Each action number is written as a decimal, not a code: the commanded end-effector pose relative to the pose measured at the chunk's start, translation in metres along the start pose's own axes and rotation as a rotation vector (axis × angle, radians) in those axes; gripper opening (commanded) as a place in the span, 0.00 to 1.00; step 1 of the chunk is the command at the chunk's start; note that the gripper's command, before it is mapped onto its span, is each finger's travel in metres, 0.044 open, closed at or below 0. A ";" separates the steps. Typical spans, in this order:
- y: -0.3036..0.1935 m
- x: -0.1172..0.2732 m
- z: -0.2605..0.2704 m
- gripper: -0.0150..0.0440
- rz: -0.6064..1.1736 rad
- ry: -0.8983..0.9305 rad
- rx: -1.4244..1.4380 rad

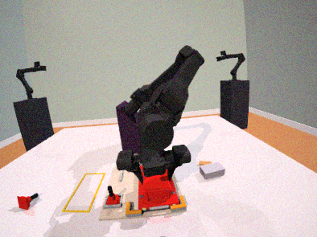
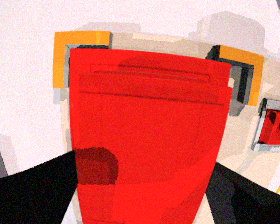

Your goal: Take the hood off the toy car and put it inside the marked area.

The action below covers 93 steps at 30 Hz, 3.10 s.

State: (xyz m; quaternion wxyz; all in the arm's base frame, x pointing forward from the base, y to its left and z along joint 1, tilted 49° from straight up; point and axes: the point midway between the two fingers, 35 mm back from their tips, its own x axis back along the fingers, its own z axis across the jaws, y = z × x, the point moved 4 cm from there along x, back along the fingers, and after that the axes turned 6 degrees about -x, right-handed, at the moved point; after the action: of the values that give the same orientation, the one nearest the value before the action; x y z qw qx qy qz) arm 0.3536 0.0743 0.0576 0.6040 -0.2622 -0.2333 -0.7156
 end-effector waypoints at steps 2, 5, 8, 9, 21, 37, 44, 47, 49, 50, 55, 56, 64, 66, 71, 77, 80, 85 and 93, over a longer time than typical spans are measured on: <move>0.001 0.005 0.000 0.25 -0.004 0.005 0.003; 0.001 0.007 0.000 0.25 -0.004 0.005 0.003; 0.001 0.009 0.000 0.25 -0.004 0.005 0.003; 0.001 0.010 0.000 0.25 -0.004 0.005 0.003; 0.001 0.032 0.000 0.25 -0.004 0.003 0.003; 0.006 0.051 -0.033 0.25 -0.003 -0.017 -0.005; 0.010 0.054 -0.068 0.25 -0.006 -0.029 -0.005; 0.010 0.055 -0.083 0.25 -0.006 -0.032 -0.005; 0.010 0.056 -0.093 0.25 -0.006 -0.034 -0.005; 0.010 0.057 -0.098 0.25 -0.006 -0.035 -0.005; 0.008 0.058 -0.124 0.25 -0.006 -0.037 -0.005; 0.008 0.059 -0.129 0.25 -0.005 -0.037 -0.005; 0.000 0.061 -0.169 0.25 -0.005 -0.035 -0.009; -0.003 0.061 -0.179 0.25 -0.005 -0.033 -0.009; -0.011 0.062 -0.202 0.25 -0.004 -0.026 -0.007; -0.022 0.061 -0.228 0.25 -0.004 -0.013 0.000; -0.027 0.060 -0.238 0.25 -0.004 -0.007 0.003; -0.027 0.060 -0.239 0.25 -0.004 -0.007 0.004; -0.027 0.054 -0.239 0.25 -0.005 -0.007 0.004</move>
State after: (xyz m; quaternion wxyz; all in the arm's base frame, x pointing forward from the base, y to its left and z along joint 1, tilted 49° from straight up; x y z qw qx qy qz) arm 0.2977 -0.1185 -0.0852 0.6016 -0.2633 -0.2358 -0.7164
